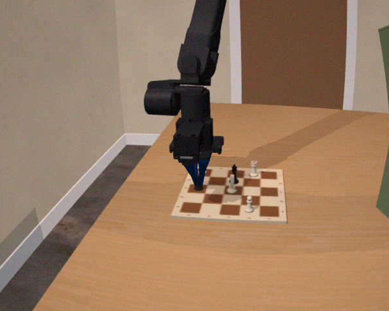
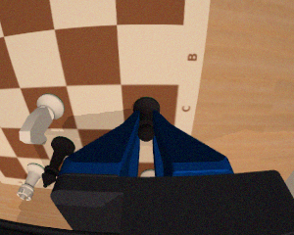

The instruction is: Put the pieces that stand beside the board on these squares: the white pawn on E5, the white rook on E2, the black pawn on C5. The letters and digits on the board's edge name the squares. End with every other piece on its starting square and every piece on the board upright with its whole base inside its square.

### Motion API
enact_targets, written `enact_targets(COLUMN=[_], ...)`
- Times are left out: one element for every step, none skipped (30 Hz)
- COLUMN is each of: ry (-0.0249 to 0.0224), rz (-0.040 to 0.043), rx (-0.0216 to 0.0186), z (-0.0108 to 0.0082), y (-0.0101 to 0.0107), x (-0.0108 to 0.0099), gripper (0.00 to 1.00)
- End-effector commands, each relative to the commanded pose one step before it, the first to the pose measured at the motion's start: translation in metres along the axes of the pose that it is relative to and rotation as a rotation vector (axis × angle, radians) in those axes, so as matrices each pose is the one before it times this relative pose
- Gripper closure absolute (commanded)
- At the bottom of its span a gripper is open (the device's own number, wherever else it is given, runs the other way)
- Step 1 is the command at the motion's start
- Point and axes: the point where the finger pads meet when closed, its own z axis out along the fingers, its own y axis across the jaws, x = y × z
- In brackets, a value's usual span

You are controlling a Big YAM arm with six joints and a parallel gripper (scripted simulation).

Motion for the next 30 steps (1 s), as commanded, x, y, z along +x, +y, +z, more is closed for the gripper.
enact_targets(ry=[0.00334, 0.0, 0.0, 0.0, 0.0, 0.0, 0.0, 0.0, 0.0, 0.00001, 0.00005, 0.0, 0.0, 0.00004, 0.0, 0.0, 0.0, 0.0, 0.0, 0.0, 0.00004, 0.0, 0.0, 0.0, 0.0, 0.0, 0.0, 0.0, 0.00009, 0.00059], rz=[0.00012, 0.0, 0.0, 0.0, 0.0, 0.0, 0.0, 0.0, 0.0, 0.0, 0.0, 0.00001, -0.00001, 0.00006, 0.0, 0.0, 0.0, 0.0, 0.0, 0.0, -0.00001, 0.0, 0.0, 0.0, 0.0, 0.0, 0.0, 0.0, 0.00007, 0.00049], rx=[0.04186, 0.0, 0.0, 0.0, 0.0, 0.0, 0.0, 0.0, 0.0, 0.00001, -0.00002, 0.00001, -0.00001, 0.0002, 0.0, 0.0, 0.0, 0.0, 0.0, 0.0, -0.00002, 0.0, 0.0, 0.0, 0.0, 0.0, 0.0, 0.0, 0.00057, 0.00375], z=[-0.00336, 0.0, 0.0, 0.0, 0.0, 0.0, 0.0, 0.0, 0.0, 0.0, 0.00001, 0.0, 0.0, -0.00009, 0.0, 0.0, 0.0, 0.0, 0.0, 0.0, 0.0, 0.0, 0.0, 0.0, 0.0, 0.0, 0.0, 0.0, -0.00027, -0.00181], y=[-0.01885, 0.0, 0.0, 0.0, 0.0, 0.0, 0.0, 0.0, 0.0, 0.0, 0.00001, 0.0, 0.0, -0.0001, 0.0, 0.0, 0.0, 0.0, 0.0, 0.0, 0.00001, 0.0, 0.0, 0.0, 0.0, 0.0, 0.0, 0.0, -0.00028, -0.00187], x=[0.00523, 0.0, 0.0, 0.0, 0.0, 0.0, 0.0, 0.0, 0.0, 0.0, 0.00001, 0.0, 0.0, 0.00004, 0.0, 0.0, 0.0, 0.0, 0.0, 0.0, 0.0, 0.0, 0.0, 0.0, 0.0, 0.0, 0.0, 0.0, 0.00007, 0.00048], gripper=[1.0, 1.0, 1.0, 1.0, 1.0, 0.94, 0.94, 0.94, 0.87, 0.87, 0.87, 0.81, 0.81, 0.81, 0.74, 0.74, 0.74, 0.68, 0.68, 0.68, 0.68, 0.68, 0.68, 0.68, 0.68, 0.68, 0.68, 0.68, 0.68, 0.68])
